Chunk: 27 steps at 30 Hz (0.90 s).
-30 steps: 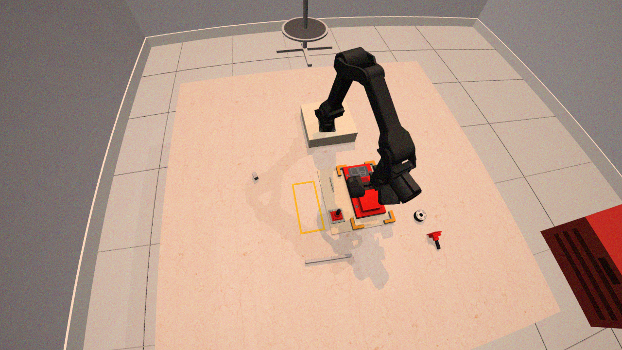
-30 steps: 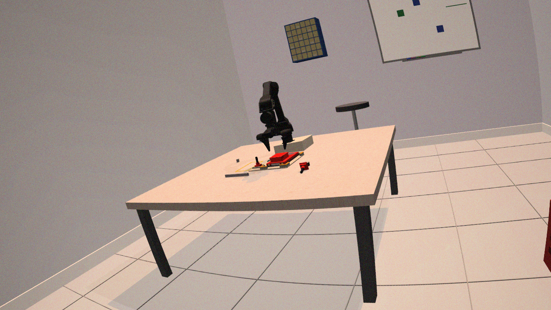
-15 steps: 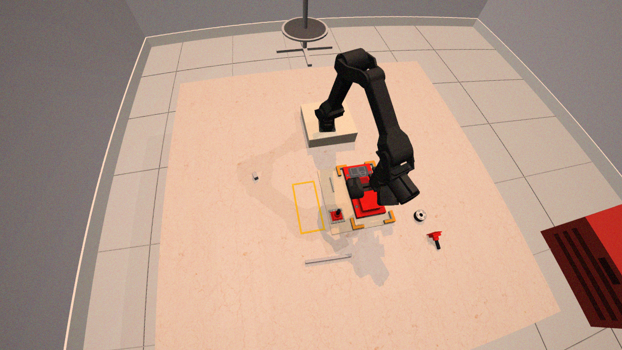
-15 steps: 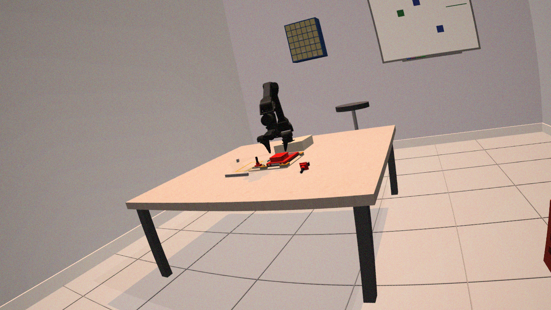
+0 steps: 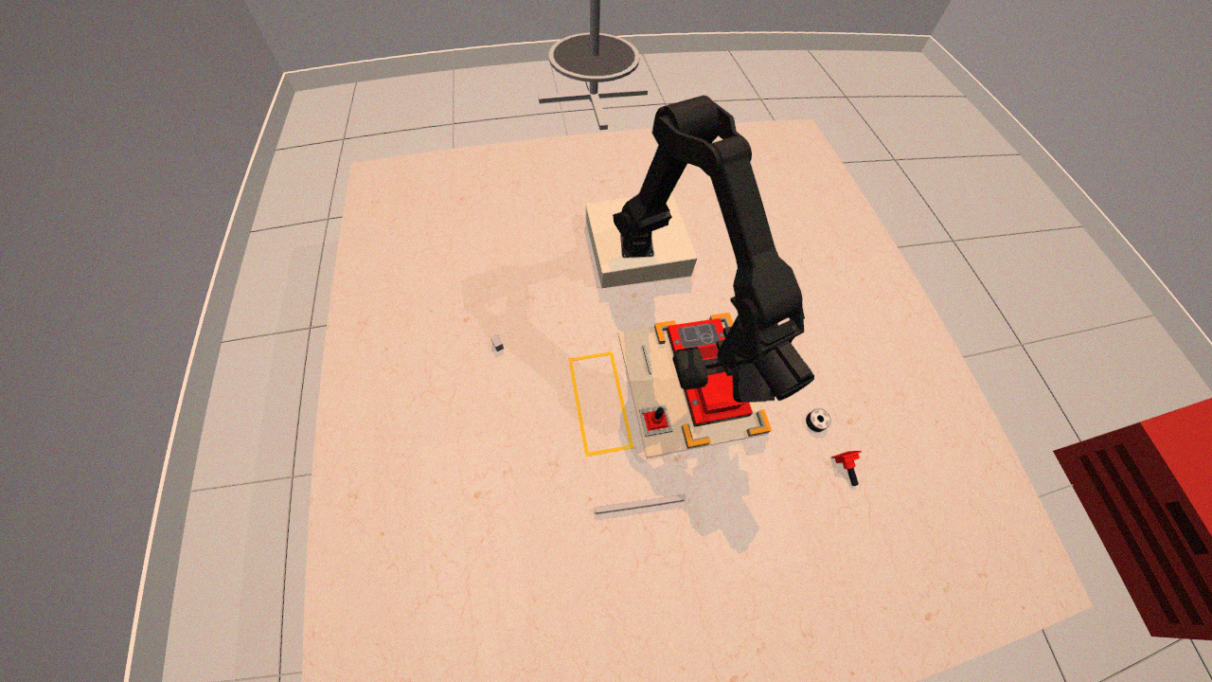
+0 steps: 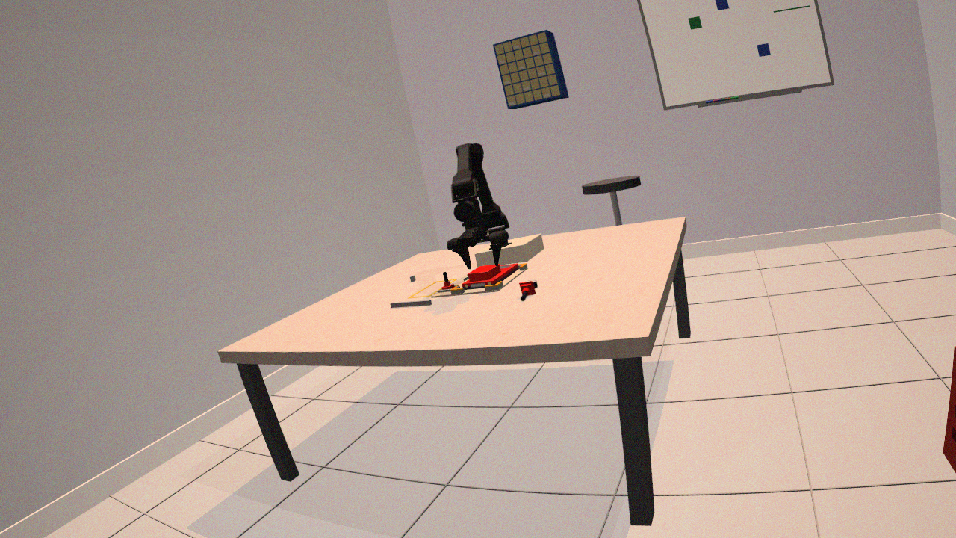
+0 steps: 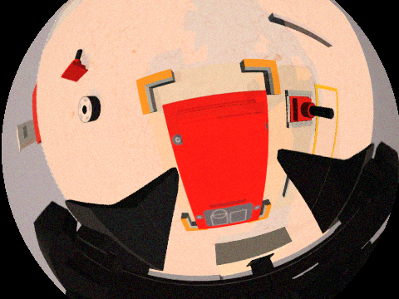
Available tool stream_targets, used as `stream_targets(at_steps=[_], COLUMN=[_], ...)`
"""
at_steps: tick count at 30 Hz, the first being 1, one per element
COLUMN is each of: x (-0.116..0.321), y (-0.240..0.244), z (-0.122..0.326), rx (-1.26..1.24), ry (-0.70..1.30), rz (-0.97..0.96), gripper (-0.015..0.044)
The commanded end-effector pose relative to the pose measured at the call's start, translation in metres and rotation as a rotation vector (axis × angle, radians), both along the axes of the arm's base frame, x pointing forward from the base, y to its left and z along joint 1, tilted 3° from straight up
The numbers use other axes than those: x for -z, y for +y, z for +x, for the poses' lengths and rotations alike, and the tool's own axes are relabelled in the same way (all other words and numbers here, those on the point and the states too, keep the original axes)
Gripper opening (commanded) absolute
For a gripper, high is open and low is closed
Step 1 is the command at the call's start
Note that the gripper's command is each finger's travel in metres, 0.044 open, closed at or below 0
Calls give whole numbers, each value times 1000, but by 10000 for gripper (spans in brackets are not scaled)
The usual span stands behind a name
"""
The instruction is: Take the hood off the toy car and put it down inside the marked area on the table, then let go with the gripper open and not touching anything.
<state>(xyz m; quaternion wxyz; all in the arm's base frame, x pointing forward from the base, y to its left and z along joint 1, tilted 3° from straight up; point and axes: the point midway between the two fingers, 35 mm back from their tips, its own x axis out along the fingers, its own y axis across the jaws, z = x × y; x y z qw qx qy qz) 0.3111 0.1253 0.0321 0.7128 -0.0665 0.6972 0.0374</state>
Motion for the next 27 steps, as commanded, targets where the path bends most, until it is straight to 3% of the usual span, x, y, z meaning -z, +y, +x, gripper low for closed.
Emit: stream_targets(at_steps=[1,27], x=[3,15], y=[0,-1], z=[-2,-2], rx=[4,4], ry=[9,9], rz=[0,0], gripper=[440,440])
